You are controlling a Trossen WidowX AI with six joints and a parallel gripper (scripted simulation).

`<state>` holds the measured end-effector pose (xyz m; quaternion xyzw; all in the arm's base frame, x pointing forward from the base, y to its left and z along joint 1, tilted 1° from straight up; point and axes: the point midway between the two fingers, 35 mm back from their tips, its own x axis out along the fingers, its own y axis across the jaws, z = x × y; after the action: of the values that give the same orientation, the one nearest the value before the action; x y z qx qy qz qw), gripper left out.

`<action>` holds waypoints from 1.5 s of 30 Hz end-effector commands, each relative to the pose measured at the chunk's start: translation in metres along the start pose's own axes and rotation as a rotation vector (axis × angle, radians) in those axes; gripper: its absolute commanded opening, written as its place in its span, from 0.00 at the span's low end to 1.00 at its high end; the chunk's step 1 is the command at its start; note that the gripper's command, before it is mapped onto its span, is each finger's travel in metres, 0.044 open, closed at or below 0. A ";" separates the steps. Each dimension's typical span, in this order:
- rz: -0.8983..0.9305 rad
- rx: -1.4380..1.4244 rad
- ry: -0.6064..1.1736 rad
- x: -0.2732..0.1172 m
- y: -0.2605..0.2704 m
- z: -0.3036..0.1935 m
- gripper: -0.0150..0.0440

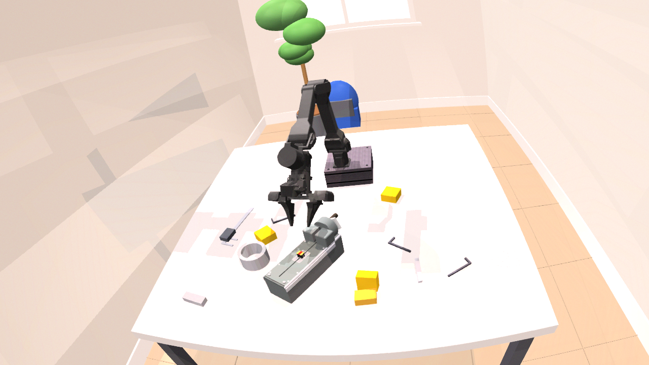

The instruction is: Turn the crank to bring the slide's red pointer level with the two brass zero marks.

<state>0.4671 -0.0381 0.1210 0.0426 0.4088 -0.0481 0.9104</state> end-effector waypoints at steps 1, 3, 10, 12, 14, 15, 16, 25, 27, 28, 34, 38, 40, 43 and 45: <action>0.000 0.000 0.000 0.000 0.000 0.000 0.51; 0.000 0.000 0.000 0.000 0.000 0.000 0.42; 0.000 0.000 0.000 0.000 0.000 0.000 0.25; 0.000 0.000 0.000 0.000 0.000 0.000 0.25; 0.000 0.000 0.000 0.000 0.000 0.000 0.25; 0.000 0.000 0.000 0.000 0.000 0.000 0.25; 0.001 0.000 0.000 0.000 0.000 0.000 0.25; 0.001 0.000 0.000 0.000 0.000 0.000 0.25; 0.001 0.000 0.000 0.000 0.000 0.000 0.34; 0.001 0.000 0.000 0.000 0.000 0.000 0.39; 0.001 0.000 0.000 0.000 0.000 0.000 0.65; 0.001 0.000 0.000 0.000 0.000 0.000 0.83; 0.001 0.000 0.000 0.000 0.000 0.000 0.92; 0.001 0.000 0.000 0.000 0.000 0.000 1.00; 0.001 0.000 0.000 0.000 0.000 0.000 0.91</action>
<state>0.4671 -0.0380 0.1209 0.0429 0.4088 -0.0477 0.9104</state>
